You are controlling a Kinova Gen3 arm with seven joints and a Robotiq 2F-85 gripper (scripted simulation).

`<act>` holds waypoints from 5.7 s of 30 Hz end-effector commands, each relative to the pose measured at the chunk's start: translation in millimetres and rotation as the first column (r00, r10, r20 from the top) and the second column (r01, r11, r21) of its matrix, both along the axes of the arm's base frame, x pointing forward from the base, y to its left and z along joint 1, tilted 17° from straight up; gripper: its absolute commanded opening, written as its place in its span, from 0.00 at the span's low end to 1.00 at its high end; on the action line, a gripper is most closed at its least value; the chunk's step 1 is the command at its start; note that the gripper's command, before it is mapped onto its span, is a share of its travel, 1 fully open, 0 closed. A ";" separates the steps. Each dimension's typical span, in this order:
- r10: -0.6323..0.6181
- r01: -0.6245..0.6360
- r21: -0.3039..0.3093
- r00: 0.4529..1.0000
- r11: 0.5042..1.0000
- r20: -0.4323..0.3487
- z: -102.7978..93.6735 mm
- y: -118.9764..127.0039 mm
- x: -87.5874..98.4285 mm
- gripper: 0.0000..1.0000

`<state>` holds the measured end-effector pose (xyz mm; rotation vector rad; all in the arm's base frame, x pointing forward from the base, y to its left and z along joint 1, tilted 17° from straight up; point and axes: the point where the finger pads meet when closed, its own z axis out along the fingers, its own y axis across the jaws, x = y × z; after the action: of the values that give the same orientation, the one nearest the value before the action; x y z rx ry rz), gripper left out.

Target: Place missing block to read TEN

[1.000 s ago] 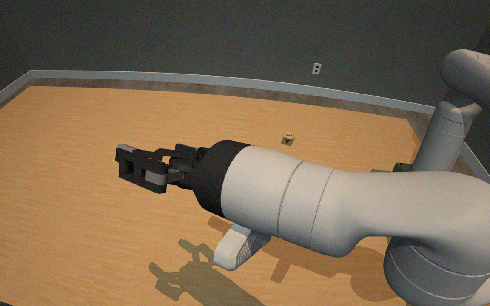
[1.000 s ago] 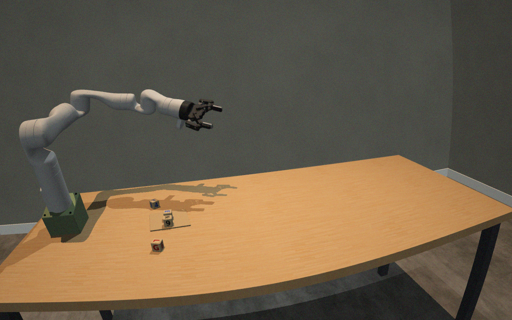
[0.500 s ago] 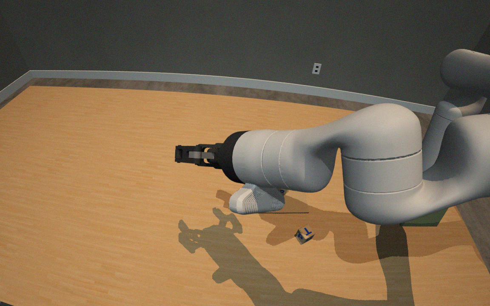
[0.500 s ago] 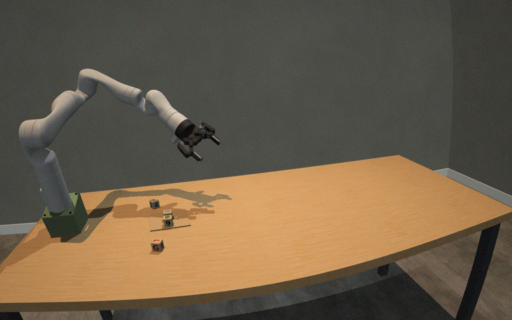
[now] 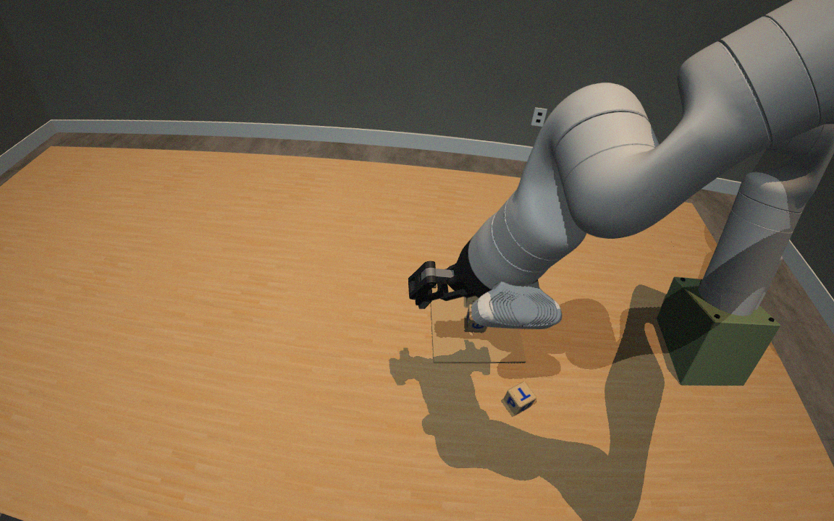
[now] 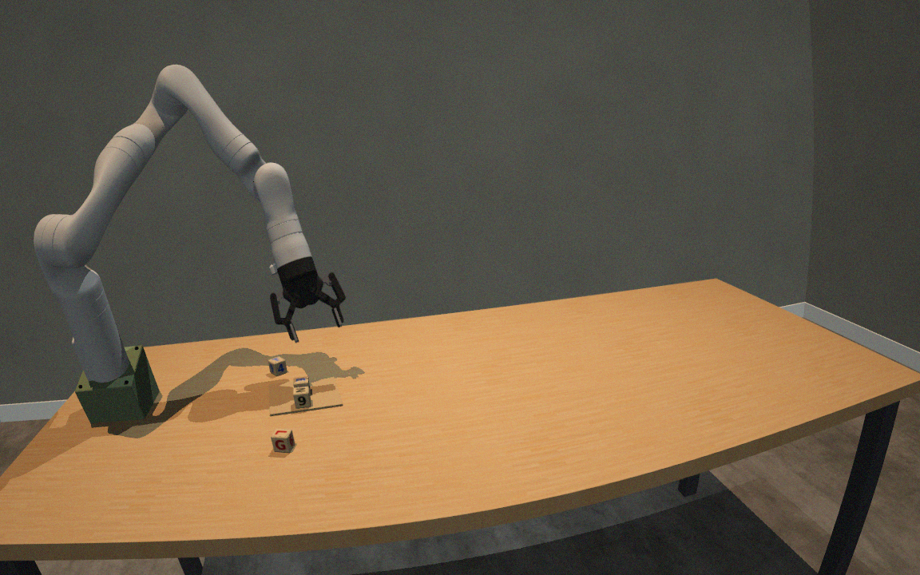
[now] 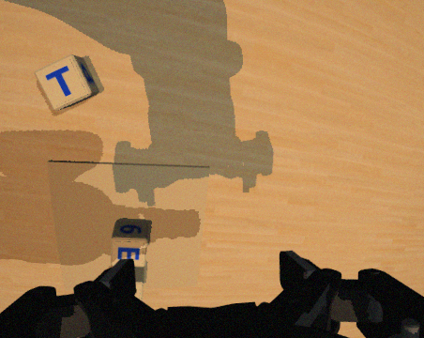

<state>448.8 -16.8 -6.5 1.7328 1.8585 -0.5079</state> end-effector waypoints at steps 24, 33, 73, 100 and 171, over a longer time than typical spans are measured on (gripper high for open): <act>-0.076 0.128 0.349 0.984 0.928 -0.159 3.4 45.8 -88.5 1.00; -0.076 0.128 0.349 0.984 0.928 -0.159 3.4 45.8 -88.5 1.00; -0.075 0.128 0.352 0.984 0.927 -0.159 11.7 21.2 -76.7 1.00; -0.076 0.128 0.349 0.984 0.928 -0.159 46.0 -85.5 -50.9 1.00; -0.077 0.129 0.347 0.984 0.929 -0.159 60.2 -129.7 -59.4 1.00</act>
<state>388.9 -146.7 53.2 2.0886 2.0685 -0.3583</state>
